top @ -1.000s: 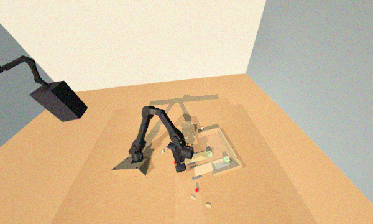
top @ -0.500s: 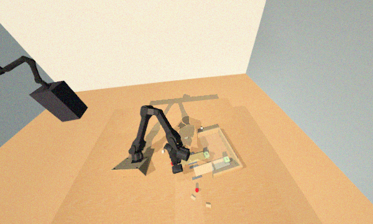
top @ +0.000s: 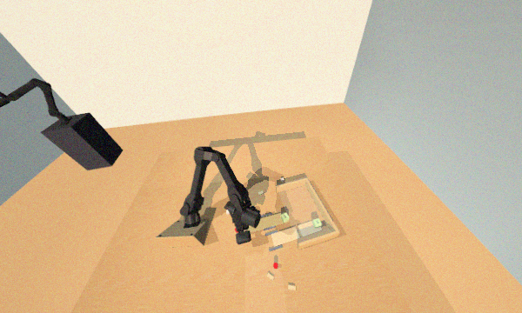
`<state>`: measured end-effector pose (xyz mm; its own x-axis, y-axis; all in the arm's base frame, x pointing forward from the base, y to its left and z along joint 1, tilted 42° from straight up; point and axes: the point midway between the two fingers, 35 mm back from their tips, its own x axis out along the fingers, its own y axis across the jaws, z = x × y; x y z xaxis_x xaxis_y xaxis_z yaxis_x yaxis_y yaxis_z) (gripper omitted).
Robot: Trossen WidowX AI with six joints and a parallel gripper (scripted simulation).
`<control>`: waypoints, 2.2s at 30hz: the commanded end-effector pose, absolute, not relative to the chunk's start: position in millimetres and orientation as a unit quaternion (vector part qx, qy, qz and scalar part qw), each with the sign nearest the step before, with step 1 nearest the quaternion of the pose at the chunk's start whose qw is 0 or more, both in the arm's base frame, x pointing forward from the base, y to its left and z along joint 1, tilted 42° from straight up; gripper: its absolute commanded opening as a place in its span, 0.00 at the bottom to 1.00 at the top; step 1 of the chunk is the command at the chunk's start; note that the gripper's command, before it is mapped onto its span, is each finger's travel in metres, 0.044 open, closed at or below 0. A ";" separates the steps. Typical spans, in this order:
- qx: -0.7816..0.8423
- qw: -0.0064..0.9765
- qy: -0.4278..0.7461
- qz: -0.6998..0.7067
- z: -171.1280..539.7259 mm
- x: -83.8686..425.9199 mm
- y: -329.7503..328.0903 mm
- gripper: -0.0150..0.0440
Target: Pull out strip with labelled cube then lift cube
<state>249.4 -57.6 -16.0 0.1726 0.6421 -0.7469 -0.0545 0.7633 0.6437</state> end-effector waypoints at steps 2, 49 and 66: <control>0.247 0.716 0.606 0.243 -21.2 235.4 -52.8 0.25; 0.214 0.726 0.595 0.269 6.4 215.3 -83.9 0.34; 0.181 0.736 0.581 0.295 18.1 273.9 -93.2 1.00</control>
<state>262.1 -91.3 15.3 0.1469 0.6441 -0.7507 -0.2274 0.7606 0.6081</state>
